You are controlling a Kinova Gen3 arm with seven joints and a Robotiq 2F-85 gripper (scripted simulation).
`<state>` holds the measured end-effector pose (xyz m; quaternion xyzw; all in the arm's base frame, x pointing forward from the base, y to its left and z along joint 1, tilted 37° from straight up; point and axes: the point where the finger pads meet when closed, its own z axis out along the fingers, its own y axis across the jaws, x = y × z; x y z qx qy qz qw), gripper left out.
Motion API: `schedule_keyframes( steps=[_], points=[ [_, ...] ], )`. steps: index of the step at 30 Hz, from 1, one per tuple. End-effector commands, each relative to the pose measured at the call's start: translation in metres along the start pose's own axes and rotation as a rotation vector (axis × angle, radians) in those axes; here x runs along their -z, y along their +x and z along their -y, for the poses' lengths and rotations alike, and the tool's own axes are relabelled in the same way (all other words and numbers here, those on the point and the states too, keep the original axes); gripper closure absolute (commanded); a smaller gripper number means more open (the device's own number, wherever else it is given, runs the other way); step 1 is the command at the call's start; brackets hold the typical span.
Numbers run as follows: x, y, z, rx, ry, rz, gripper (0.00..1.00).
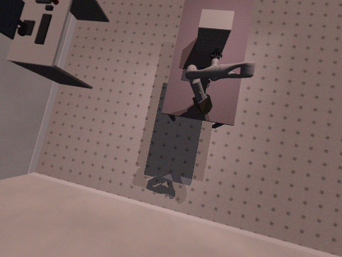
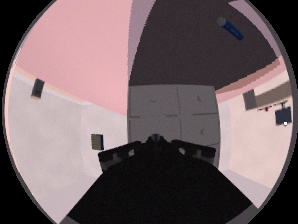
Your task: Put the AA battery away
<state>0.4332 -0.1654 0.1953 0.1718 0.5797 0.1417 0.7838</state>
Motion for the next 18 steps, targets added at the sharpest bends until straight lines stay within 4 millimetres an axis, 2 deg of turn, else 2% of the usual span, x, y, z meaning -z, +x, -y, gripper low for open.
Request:
schedule_keyframes(
  steps=[1,13,18],
  points=[
    [0.003,-0.001,0.003,-0.002,0.008,0.003,1.0],
    [0.008,-0.004,0.003,-0.002,0.008,0.003,1.0],
    [0.017,-0.009,0.002,-0.002,0.008,0.003,1.0]
  ],
)
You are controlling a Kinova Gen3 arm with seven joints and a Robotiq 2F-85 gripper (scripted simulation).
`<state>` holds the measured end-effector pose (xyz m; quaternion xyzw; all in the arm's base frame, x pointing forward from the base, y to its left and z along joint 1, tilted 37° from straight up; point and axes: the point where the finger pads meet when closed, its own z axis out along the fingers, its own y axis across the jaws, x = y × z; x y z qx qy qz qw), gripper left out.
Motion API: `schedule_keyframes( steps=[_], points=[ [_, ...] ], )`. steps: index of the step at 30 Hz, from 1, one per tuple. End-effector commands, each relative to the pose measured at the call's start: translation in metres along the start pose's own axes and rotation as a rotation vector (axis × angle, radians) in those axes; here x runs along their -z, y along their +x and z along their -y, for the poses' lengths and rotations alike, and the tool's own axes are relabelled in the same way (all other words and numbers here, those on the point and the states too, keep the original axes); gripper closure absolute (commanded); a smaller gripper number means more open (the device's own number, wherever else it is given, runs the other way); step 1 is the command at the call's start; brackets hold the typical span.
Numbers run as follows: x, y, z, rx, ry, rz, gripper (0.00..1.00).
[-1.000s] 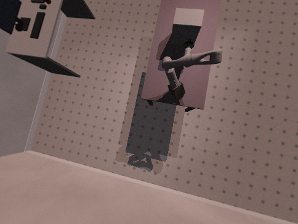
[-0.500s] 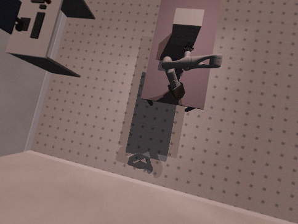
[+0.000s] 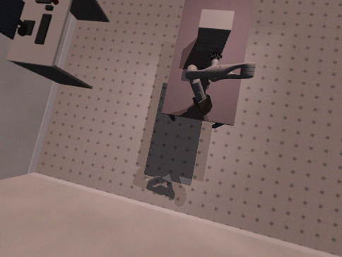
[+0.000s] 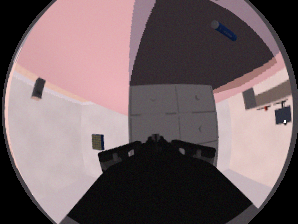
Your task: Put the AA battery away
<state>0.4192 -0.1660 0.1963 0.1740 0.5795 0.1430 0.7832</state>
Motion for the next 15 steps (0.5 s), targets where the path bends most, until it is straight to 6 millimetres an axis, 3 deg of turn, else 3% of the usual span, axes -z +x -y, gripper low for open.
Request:
schedule_keyframes(
  steps=[1,15],
  points=[
    [0.007,-0.006,0.002,0.003,0.006,0.003,1.0],
    [0.048,-0.028,0.002,0.003,0.006,0.002,1.0]
  ],
)
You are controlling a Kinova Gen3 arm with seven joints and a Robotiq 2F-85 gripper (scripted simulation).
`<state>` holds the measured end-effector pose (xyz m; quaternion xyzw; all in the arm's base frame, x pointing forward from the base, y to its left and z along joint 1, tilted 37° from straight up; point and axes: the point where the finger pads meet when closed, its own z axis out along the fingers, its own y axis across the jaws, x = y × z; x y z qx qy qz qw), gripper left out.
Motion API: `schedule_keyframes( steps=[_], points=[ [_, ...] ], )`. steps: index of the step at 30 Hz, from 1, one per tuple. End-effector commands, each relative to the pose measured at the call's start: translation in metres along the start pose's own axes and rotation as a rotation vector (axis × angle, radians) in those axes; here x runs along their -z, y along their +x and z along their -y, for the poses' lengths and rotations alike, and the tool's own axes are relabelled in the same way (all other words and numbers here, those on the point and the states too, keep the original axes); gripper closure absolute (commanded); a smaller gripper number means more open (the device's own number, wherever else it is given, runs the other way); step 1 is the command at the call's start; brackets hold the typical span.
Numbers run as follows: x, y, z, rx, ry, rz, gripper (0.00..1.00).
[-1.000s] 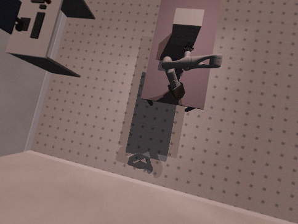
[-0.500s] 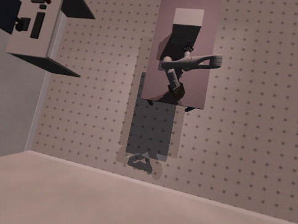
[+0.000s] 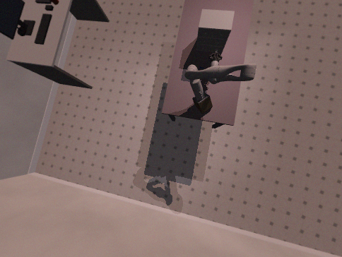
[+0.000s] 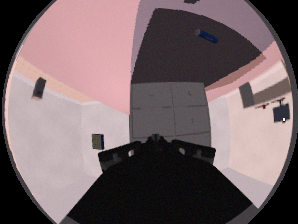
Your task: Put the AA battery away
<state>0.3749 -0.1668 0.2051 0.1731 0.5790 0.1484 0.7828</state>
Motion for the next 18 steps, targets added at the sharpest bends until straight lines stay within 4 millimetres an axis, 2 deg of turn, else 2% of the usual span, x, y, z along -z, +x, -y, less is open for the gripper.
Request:
schedule_keyframes(
  steps=[1,10,18],
  points=[
    [0.011,-0.009,0.006,0.01,0.013,0.004,1.0],
    [0.036,-0.021,0.009,0.009,0.003,0.006,1.0],
    [0.048,-0.028,0.009,0.009,-0.005,0.008,1.0]
  ],
)
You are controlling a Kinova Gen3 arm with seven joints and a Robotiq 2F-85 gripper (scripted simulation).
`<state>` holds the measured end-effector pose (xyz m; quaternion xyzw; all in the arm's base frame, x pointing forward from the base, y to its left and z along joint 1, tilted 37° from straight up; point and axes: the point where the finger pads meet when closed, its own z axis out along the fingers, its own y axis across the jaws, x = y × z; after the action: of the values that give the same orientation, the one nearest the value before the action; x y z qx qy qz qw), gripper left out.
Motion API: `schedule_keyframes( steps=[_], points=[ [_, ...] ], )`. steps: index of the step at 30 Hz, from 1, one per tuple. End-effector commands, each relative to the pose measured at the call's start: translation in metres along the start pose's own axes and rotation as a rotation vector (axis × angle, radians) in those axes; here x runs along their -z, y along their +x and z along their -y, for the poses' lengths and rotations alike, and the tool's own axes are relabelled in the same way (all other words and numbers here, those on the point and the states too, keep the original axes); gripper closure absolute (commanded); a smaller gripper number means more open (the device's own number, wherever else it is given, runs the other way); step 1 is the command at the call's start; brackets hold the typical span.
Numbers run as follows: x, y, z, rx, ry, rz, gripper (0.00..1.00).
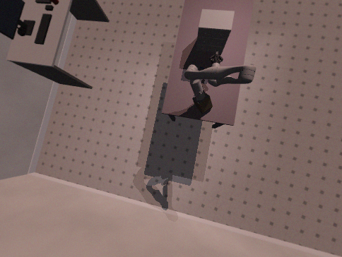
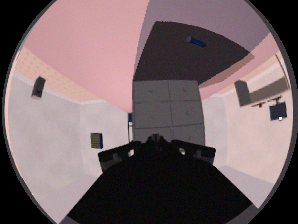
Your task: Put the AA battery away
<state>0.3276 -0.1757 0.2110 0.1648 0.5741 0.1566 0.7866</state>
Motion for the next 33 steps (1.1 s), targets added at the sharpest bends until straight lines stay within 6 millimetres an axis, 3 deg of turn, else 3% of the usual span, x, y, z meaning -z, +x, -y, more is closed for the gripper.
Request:
schedule_keyframes(
  steps=[1,11,33],
  points=[
    [0.007,-0.006,0.005,0.013,0.02,0.001,1.0],
    [0.017,-0.012,0.005,0.014,0.016,0.002,1.0],
    [0.02,-0.014,0.005,0.014,0.013,-0.008,1.0]
  ],
)
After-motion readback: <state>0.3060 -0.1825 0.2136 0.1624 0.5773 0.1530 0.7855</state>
